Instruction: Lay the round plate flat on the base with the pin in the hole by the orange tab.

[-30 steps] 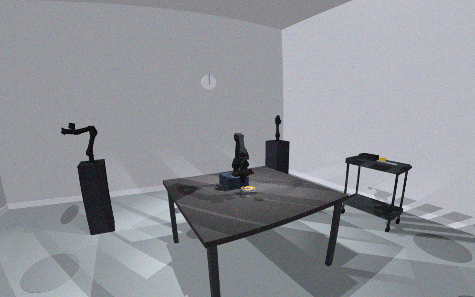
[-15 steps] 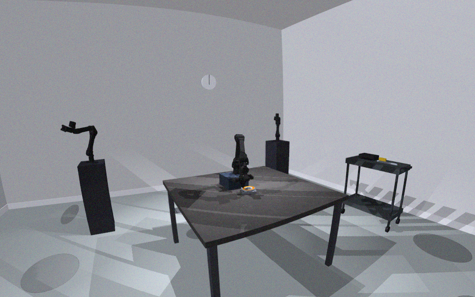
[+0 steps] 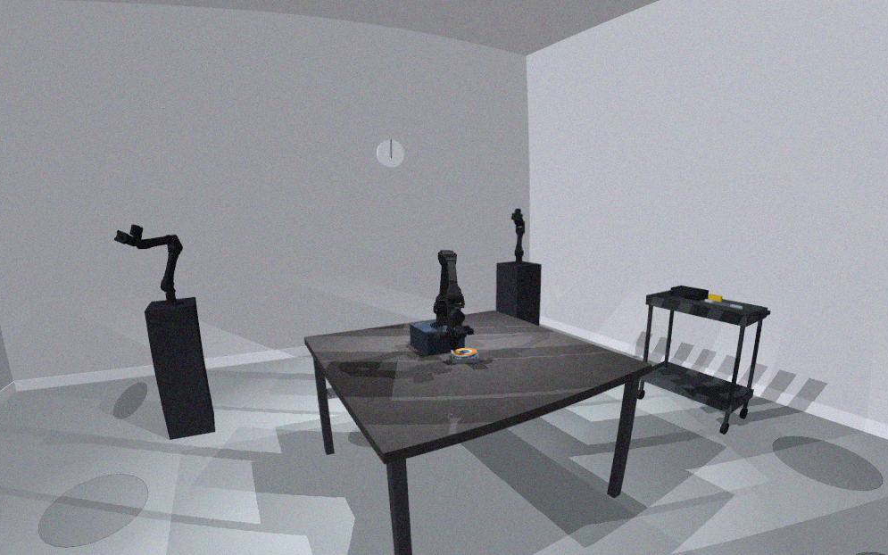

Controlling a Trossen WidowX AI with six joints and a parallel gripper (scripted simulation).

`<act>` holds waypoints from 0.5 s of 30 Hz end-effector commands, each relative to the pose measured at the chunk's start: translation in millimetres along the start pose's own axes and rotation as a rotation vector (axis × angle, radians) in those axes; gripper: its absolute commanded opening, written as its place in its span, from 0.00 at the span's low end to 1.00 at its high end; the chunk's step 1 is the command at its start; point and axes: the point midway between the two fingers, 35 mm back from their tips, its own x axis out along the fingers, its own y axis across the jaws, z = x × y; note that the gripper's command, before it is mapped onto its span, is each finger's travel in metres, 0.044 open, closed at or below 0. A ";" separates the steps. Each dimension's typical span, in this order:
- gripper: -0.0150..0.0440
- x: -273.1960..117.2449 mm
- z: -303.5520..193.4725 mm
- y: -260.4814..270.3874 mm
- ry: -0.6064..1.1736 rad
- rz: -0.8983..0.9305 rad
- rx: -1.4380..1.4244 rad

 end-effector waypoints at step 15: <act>0.25 2.2 -15.5 6.7 0.013 0.000 0.003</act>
